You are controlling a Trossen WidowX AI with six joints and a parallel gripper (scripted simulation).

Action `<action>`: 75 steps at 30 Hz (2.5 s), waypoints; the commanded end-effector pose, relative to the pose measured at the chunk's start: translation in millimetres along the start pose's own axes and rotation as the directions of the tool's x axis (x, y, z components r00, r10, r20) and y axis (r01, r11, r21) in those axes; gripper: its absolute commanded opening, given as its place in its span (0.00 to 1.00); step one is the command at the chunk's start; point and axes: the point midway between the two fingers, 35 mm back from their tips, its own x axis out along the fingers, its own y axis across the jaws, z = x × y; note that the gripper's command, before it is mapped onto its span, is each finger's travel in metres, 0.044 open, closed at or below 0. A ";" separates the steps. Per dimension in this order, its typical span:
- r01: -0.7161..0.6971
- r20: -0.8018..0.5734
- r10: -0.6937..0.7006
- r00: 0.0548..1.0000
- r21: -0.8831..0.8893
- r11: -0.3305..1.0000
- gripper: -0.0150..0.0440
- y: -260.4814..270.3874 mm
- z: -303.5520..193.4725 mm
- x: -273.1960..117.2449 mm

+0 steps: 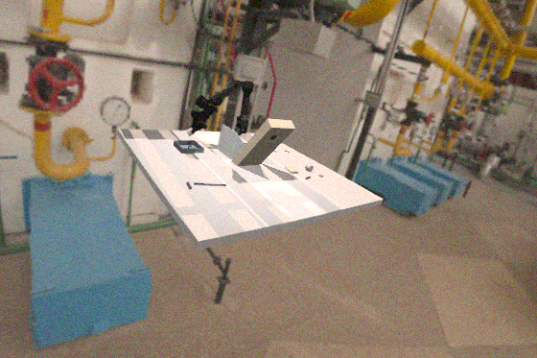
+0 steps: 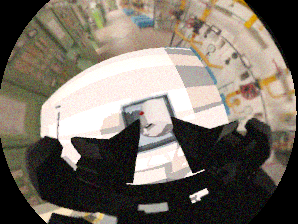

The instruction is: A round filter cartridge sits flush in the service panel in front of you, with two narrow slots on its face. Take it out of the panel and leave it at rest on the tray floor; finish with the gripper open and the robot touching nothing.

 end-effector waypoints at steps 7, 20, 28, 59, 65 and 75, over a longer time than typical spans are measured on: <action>0.006 -0.014 -0.006 1.000 0.005 1.000 0.25 -1.4 -26.2 41.5; 0.003 -0.020 -0.002 1.000 0.009 1.000 0.52 -0.7 -38.3 55.3; 0.003 -0.020 -0.002 1.000 0.009 1.000 0.88 -0.7 -38.3 55.3; 0.005 -0.018 -0.005 1.000 0.004 1.000 1.00 -1.2 -6.7 6.6; 0.005 -0.018 -0.005 1.000 0.004 1.000 1.00 -1.2 -6.7 6.6; 0.005 -0.018 -0.005 1.000 0.004 1.000 1.00 -1.2 -6.7 6.6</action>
